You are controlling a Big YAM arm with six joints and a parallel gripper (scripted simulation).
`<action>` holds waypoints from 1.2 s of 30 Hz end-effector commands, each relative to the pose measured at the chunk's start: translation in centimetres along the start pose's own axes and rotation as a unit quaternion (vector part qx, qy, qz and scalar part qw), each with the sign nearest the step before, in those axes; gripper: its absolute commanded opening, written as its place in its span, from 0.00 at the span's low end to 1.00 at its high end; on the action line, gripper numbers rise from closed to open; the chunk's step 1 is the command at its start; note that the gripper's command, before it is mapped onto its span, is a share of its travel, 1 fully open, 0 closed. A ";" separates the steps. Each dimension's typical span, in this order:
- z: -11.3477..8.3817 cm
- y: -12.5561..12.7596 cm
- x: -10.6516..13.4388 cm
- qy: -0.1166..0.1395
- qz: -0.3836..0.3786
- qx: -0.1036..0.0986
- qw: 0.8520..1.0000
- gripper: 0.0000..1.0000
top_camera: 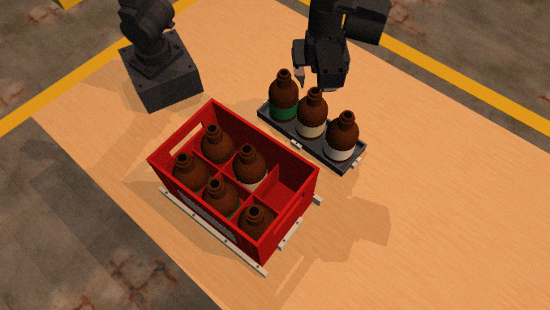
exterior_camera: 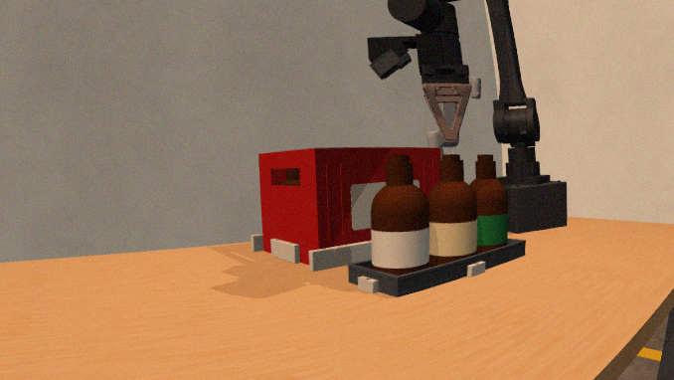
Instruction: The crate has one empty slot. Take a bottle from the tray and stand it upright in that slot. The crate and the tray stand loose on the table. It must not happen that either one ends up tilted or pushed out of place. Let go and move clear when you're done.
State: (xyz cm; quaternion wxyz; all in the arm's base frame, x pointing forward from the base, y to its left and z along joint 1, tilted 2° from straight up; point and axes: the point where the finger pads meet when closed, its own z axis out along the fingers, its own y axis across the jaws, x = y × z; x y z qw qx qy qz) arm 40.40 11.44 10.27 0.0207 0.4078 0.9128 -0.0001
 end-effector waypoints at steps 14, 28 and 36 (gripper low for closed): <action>-1.1 1.0 -1.4 -0.009 0.002 -0.018 1.000 0.61; -1.1 1.0 -1.4 -0.009 0.002 -0.018 1.000 0.61; -1.1 1.0 -1.4 -0.009 0.002 -0.018 1.000 0.61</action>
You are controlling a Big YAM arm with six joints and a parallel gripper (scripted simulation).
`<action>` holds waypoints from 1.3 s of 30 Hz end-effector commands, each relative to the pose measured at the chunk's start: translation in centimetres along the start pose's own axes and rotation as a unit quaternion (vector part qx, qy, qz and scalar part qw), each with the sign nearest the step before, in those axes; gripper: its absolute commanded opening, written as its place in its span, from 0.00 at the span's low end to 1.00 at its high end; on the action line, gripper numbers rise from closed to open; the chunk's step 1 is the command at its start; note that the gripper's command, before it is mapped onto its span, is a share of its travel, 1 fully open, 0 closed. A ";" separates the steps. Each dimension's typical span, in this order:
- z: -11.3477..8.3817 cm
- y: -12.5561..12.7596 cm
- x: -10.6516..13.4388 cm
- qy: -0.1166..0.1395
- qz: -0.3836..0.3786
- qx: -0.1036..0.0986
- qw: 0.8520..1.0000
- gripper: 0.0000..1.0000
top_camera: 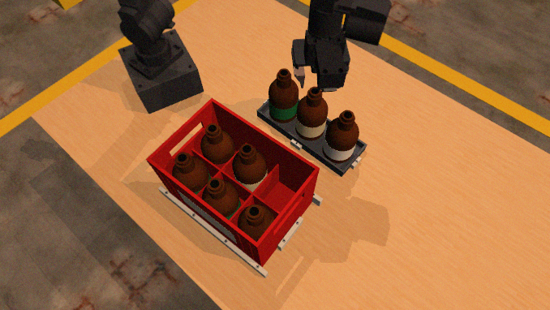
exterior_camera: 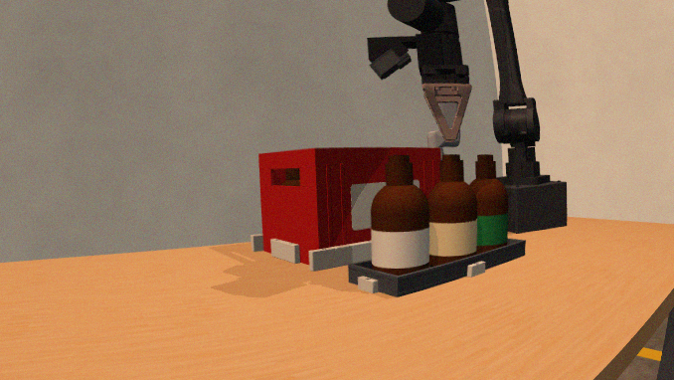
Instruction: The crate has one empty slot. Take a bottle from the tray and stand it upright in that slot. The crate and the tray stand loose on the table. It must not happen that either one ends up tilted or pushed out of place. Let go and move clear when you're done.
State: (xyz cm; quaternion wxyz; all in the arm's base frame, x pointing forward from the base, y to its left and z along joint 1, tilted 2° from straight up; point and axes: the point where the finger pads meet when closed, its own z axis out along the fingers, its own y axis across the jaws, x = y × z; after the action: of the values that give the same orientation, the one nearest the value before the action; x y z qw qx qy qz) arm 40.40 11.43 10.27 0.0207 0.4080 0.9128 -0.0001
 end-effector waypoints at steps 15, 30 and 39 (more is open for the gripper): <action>-1.1 1.0 -1.4 -0.009 0.002 -0.018 1.000 0.61; 0.4 0.0 -0.8 -0.003 0.002 -0.004 1.000 0.61; 0.7 0.0 -0.8 -0.004 0.002 -0.007 1.000 0.61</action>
State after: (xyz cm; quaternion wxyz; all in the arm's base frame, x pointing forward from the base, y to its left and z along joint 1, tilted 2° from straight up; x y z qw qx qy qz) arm 40.50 11.45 9.65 0.0212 0.4081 0.9127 0.0003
